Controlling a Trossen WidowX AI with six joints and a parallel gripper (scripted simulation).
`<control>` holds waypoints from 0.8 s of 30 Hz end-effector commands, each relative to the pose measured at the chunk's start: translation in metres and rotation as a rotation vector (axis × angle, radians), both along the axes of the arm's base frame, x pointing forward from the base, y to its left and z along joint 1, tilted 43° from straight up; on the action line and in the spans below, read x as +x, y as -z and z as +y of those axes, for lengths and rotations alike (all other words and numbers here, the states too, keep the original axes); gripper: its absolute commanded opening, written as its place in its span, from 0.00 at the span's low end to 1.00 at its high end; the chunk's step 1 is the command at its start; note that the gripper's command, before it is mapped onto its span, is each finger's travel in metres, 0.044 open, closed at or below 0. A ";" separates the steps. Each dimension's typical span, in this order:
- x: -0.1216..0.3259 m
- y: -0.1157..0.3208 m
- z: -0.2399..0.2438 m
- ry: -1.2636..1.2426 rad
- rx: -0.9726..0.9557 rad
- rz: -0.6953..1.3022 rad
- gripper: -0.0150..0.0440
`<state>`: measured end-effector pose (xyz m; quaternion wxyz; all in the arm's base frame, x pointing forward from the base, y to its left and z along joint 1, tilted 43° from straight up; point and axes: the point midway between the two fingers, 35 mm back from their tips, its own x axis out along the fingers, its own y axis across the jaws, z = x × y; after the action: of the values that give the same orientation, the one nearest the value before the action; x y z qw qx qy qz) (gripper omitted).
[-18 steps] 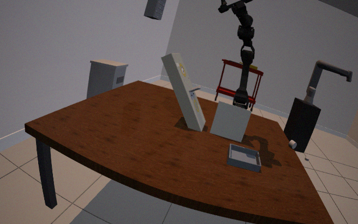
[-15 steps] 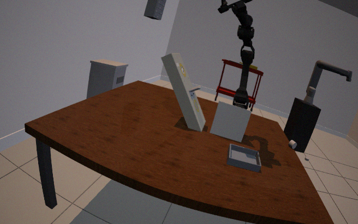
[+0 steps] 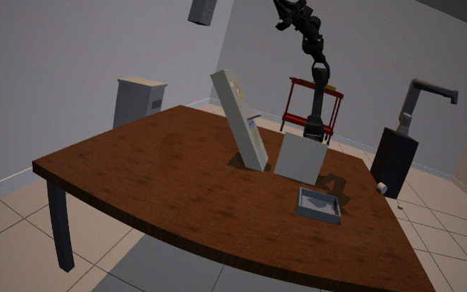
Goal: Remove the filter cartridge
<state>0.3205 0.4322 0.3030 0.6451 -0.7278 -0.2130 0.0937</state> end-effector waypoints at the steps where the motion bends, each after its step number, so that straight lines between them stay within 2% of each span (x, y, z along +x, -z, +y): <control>1: 0.024 0.046 -0.060 0.155 0.378 0.379 0.41; 13: 0.031 0.085 -0.126 0.388 0.791 0.603 0.41; 24: 0.024 0.116 -0.195 0.641 1.216 0.655 0.41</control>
<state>0.3523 0.3027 0.2139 0.9175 -0.3714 0.1130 0.0868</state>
